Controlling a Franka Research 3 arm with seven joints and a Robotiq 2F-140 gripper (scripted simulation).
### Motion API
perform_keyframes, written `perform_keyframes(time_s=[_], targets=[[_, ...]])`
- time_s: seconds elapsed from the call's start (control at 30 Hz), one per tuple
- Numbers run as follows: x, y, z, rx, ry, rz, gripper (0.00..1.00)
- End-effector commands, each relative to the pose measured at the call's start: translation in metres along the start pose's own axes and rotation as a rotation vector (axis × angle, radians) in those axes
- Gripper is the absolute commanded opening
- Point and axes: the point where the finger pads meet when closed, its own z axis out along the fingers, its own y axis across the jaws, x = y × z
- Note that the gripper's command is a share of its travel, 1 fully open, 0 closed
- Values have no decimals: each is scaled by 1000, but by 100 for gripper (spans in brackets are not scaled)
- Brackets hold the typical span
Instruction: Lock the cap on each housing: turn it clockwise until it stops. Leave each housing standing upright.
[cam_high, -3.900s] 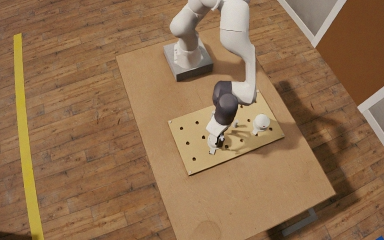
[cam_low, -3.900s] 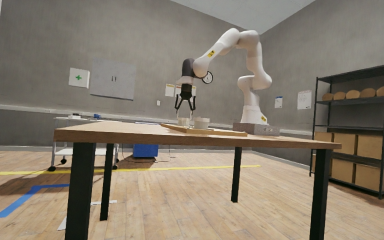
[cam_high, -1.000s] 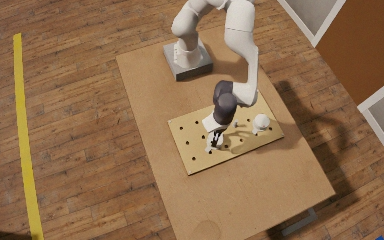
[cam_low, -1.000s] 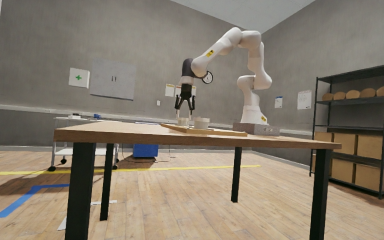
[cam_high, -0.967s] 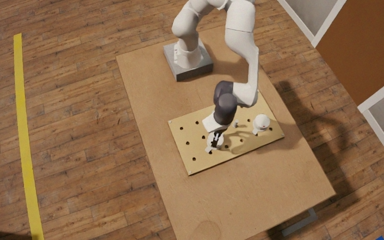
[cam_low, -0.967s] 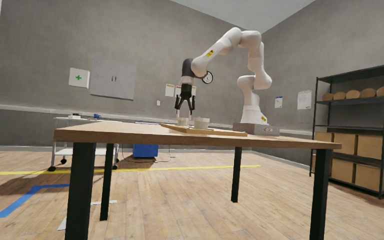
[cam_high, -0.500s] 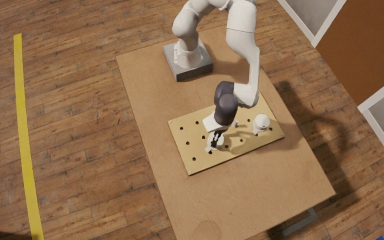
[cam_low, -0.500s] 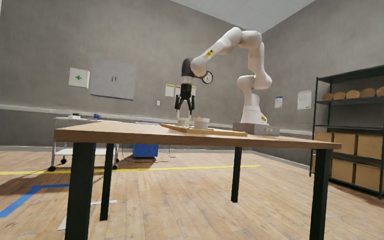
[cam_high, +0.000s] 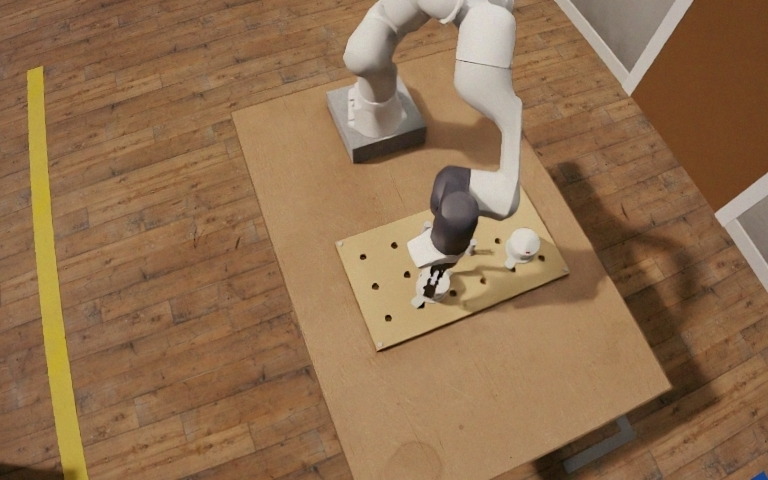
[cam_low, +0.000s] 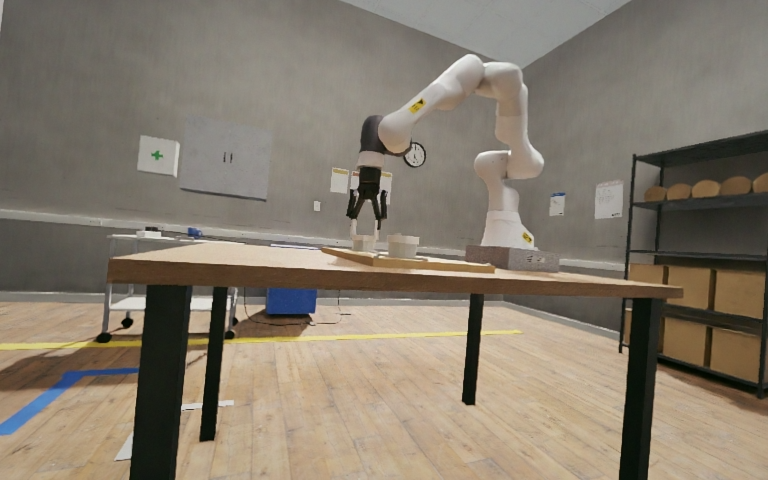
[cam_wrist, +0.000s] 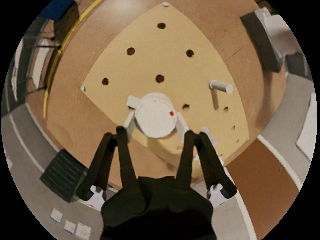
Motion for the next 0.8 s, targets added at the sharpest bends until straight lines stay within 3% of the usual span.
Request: perform_keyframes(time_s=[0.0,0.77], targets=[[-1,0,1,-5,0,10,10],[-3,1,1,-5,0,10,10]])
